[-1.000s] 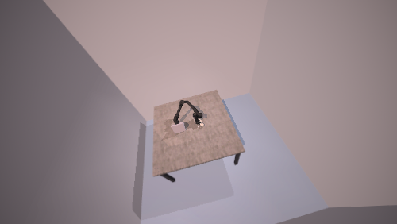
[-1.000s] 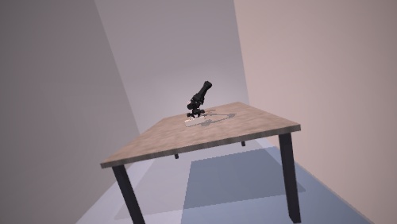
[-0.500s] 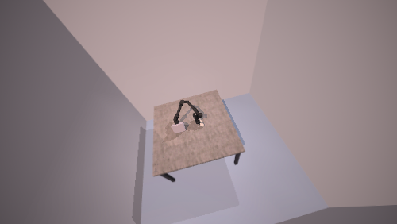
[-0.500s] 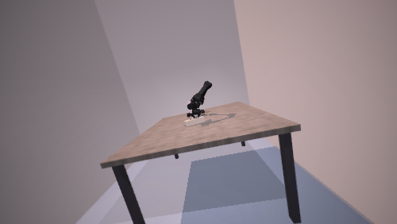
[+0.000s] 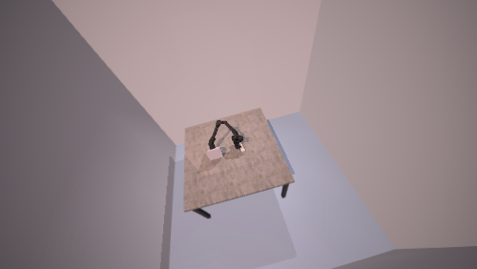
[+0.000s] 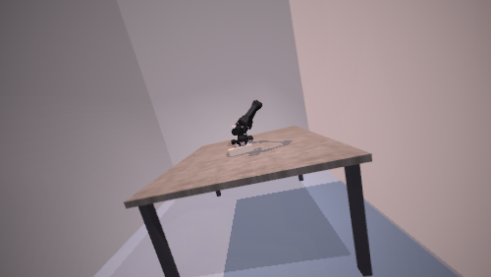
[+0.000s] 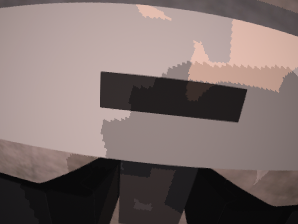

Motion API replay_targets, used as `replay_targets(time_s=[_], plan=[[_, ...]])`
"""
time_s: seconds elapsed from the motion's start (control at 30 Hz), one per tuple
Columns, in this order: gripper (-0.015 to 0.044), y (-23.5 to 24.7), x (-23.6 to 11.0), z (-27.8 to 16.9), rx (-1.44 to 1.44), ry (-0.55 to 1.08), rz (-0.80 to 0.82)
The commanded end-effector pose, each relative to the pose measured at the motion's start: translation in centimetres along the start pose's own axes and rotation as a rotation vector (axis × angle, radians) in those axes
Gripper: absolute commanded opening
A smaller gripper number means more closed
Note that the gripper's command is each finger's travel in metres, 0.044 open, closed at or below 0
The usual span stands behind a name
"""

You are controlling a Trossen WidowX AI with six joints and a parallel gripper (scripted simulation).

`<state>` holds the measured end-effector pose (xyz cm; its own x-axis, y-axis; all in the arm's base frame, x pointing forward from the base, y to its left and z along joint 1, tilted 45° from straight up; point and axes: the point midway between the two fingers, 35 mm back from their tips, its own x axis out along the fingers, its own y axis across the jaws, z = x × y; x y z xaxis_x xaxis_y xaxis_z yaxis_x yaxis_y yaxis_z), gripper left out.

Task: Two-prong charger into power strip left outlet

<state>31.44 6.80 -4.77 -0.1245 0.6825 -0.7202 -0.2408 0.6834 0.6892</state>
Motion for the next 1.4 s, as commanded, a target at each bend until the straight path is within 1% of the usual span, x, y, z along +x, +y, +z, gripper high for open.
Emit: replay_targets(time_s=[0.0, 0.07, 0.63, 1.37], plan=[[0.0, 0.01, -0.05, 0.08, -0.001, -0.001, 0.0], [0.0, 0.01, -0.05, 0.08, -0.001, -0.001, 0.0], [0.044, 0.0, -0.04, 0.06, -0.001, -0.002, 0.0], [0.044, -0.03, 0.01, -0.52, -0.008, -0.016, -0.001]])
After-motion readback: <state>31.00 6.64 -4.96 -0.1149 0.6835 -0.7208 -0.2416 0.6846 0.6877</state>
